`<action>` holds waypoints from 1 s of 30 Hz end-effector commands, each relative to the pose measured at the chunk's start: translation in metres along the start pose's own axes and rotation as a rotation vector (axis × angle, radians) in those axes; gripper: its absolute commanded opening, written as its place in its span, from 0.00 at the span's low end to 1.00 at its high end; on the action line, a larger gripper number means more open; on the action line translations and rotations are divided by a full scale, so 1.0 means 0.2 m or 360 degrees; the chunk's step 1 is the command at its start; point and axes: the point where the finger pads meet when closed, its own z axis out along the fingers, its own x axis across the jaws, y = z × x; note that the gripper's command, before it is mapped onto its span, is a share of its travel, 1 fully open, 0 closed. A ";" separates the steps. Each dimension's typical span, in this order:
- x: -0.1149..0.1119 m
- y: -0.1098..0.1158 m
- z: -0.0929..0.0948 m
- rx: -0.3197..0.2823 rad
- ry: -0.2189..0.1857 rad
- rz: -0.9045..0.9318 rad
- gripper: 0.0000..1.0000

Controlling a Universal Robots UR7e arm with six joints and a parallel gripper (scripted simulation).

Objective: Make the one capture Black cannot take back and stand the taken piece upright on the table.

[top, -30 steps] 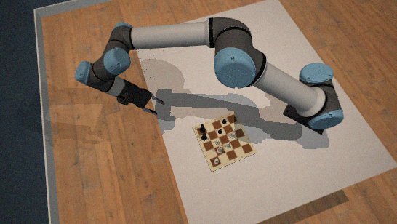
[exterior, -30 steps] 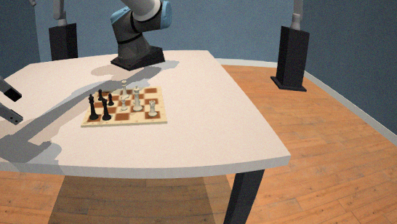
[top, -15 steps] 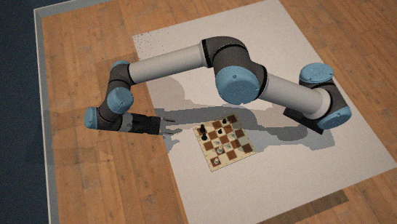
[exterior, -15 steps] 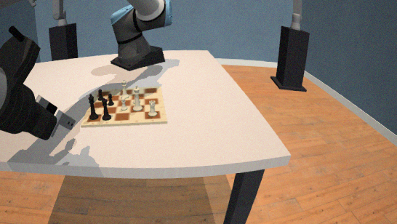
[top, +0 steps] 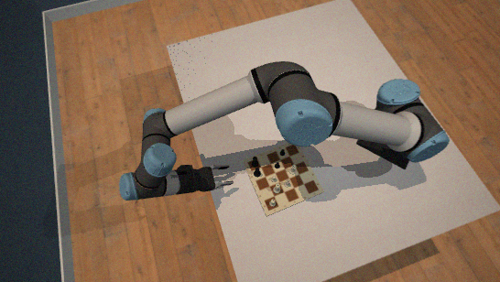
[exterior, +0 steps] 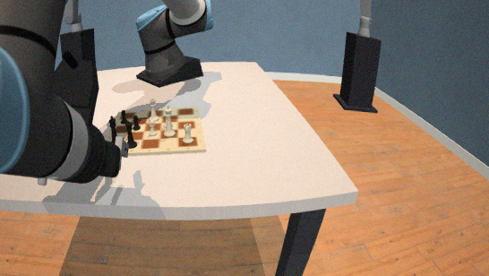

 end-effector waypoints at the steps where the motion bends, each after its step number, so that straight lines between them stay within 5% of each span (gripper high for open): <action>1: 0.05 -0.01 0.02 0.0019 -0.0036 -0.0125 1.00; 30: 0.08 -0.01 0.04 0.0037 -0.0061 -0.0210 1.00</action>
